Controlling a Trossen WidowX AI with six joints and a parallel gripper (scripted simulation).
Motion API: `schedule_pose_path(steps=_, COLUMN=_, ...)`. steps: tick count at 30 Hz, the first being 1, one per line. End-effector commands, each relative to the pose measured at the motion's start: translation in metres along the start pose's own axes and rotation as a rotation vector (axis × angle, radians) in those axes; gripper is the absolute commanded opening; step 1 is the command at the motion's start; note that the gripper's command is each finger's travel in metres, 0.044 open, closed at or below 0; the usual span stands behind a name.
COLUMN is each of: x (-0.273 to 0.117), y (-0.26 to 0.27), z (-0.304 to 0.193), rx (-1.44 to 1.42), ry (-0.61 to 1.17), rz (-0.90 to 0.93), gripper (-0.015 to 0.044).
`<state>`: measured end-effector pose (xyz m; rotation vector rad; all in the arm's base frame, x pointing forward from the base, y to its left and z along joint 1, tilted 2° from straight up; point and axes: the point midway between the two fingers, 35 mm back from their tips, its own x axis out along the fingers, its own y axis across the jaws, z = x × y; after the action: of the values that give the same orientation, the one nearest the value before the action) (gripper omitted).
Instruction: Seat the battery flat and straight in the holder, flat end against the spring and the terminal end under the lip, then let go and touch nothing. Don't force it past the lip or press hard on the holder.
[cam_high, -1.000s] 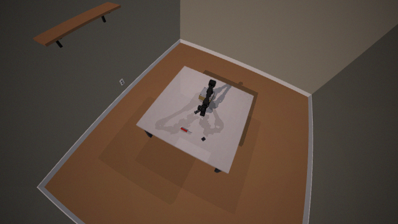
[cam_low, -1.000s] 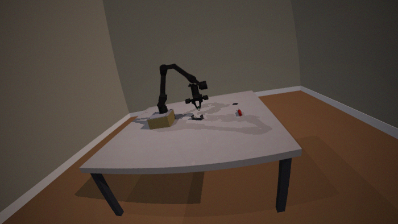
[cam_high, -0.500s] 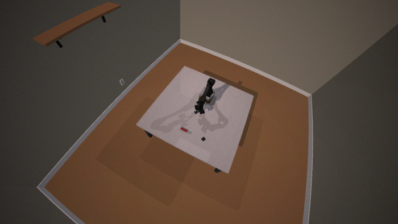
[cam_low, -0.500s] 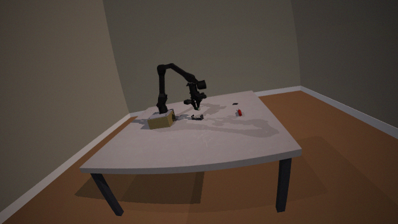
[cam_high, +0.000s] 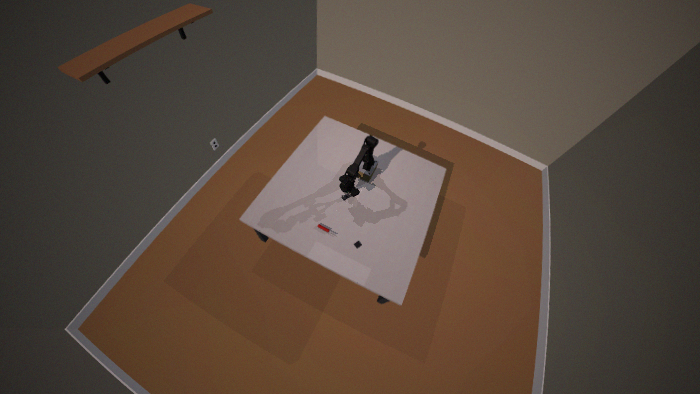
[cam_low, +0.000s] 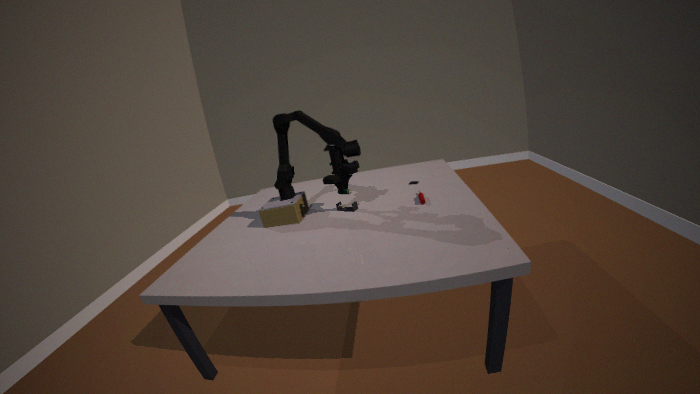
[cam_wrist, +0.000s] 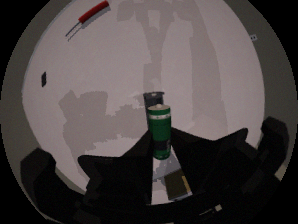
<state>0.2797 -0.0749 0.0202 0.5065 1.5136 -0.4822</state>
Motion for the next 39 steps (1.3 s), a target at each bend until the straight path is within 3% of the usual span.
schedule_pose_path(steps=1, x=0.004, y=-0.001, z=0.000, rx=-0.012, ry=-0.028, rz=-0.005, gripper=0.0078)
schedule_pose_path(steps=18, x=0.039, y=-0.001, z=0.004, rx=-0.001, ry=-0.245, rz=-0.003, gripper=0.0078)
schedule_pose_path(steps=39, x=0.051, y=0.000, z=0.000, rx=-0.004, ry=-0.373, rz=-0.006, gripper=0.0078)
